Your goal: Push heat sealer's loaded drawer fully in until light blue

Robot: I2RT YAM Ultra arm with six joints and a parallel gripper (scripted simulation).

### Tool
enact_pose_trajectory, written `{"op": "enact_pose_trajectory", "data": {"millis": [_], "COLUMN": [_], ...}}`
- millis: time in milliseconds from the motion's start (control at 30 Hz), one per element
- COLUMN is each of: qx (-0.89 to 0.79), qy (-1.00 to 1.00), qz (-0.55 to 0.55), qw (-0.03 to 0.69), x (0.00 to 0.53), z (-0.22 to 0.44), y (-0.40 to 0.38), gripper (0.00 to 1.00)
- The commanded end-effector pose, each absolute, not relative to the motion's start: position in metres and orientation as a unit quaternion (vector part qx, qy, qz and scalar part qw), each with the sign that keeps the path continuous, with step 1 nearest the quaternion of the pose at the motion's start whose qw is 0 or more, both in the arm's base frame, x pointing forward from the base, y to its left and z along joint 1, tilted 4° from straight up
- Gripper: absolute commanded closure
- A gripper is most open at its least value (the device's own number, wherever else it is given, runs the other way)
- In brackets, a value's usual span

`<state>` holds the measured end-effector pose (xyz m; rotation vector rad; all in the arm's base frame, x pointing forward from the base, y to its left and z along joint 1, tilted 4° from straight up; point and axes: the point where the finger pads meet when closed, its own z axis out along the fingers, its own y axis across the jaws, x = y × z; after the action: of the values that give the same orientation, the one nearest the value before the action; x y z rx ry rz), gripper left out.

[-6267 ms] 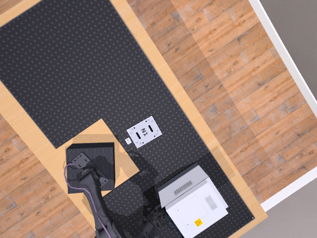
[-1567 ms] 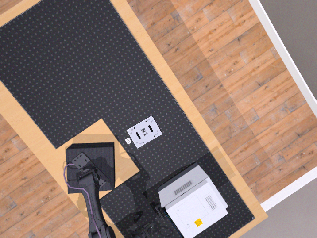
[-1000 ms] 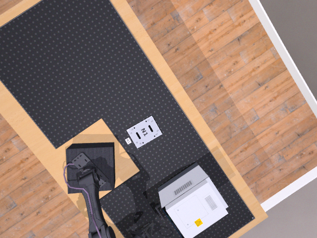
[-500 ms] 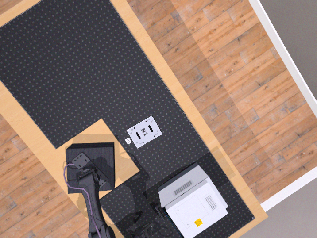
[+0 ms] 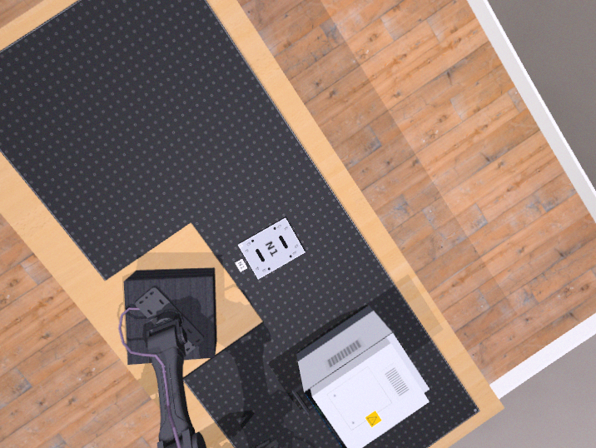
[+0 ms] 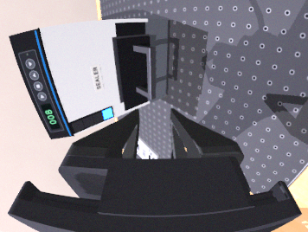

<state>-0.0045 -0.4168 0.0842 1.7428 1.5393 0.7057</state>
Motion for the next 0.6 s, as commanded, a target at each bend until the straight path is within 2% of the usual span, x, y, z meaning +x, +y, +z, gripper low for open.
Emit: {"op": "enact_pose_trajectory", "data": {"millis": [0,567], "qx": [0.667,0.661], "qy": [0.599,0.603], "qz": [0.279,0.279], "qw": [0.344,0.349], "x": [-0.015,-0.02], "z": [0.094,0.108], "y": [-0.413,-0.413], "gripper": [0.7,0.7]}}
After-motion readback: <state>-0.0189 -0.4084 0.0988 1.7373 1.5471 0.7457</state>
